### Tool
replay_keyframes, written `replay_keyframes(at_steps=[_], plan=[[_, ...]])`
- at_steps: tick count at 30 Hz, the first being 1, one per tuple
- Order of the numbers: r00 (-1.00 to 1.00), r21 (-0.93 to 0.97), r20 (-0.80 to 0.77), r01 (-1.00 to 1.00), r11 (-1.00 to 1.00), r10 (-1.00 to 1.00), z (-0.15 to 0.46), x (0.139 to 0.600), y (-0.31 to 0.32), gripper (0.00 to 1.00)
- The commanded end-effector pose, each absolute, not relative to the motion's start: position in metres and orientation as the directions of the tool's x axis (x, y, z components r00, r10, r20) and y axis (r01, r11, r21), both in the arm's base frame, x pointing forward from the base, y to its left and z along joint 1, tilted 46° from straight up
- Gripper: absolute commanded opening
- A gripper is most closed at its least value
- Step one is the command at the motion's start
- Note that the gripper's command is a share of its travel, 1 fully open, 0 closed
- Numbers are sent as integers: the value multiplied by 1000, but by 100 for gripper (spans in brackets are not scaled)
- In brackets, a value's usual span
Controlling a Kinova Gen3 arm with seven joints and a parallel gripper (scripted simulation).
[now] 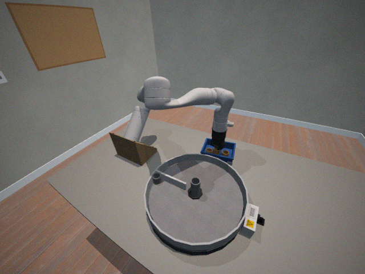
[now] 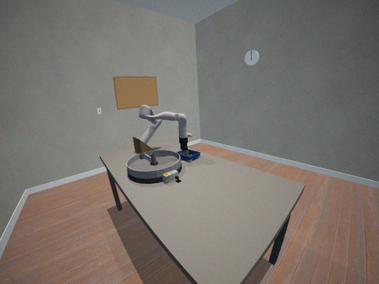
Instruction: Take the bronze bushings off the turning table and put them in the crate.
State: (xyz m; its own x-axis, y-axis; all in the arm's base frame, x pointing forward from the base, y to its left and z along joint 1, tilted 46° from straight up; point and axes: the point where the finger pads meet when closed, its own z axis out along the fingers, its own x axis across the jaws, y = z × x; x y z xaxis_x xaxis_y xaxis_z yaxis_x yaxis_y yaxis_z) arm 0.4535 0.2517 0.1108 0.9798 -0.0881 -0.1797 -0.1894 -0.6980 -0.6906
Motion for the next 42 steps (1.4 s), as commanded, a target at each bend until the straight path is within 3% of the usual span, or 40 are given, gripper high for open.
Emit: replay_keyframes(at_steps=[1,9,10,42], plan=[[980,-691,-179,-189,-698,-89,111,454,251,0],[980,-691,-179,-189,-698,-89,111,454,251,0],[980,-691,-179,-189,-698,-89,111,454,251,47],[980,-691,-179,-189,-698,-89,111,454,251,47]])
